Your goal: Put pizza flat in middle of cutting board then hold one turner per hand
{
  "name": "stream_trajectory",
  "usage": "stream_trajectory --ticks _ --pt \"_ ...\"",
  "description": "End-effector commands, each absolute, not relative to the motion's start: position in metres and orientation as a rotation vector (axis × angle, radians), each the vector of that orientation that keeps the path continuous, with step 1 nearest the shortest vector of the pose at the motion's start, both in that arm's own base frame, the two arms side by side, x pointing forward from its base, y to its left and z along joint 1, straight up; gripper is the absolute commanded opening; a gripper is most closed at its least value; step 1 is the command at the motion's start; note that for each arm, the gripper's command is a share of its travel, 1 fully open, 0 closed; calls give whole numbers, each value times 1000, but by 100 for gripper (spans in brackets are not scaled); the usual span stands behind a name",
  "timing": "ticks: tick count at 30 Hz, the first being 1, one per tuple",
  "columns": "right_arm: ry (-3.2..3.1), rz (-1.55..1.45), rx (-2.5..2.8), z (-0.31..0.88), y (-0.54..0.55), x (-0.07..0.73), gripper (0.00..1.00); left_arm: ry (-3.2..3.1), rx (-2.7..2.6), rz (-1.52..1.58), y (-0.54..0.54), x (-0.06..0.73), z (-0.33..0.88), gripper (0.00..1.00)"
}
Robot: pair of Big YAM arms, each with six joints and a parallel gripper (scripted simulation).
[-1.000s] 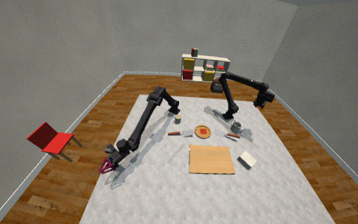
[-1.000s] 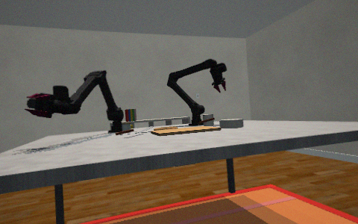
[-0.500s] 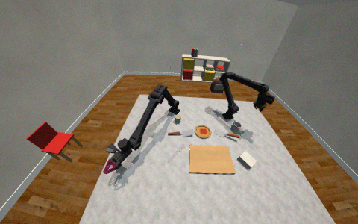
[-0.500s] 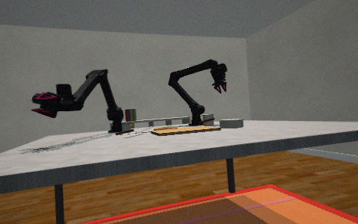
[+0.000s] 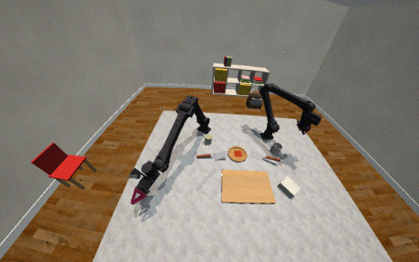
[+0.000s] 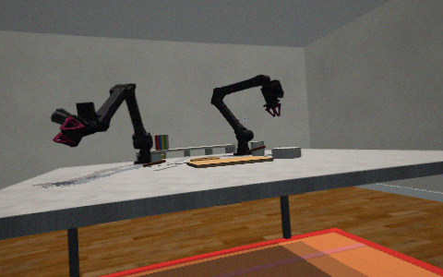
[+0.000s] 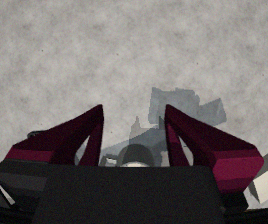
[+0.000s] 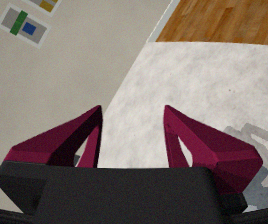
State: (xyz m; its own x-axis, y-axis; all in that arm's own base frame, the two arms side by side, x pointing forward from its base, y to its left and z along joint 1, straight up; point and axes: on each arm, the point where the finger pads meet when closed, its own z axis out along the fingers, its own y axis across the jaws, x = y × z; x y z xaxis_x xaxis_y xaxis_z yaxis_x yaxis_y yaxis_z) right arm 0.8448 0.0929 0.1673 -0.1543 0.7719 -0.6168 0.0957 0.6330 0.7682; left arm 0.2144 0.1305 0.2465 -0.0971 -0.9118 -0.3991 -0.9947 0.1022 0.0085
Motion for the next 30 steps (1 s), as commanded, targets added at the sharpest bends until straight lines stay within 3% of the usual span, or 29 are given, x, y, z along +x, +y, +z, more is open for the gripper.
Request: stream_trajectory --ticks 1,30 --pt "1686 625 594 193 111 836 48 2226 -1725 406 126 227 248 48" --pt "2044 308 24 166 160 757 48 2810 -826 398 80 265 218 48"
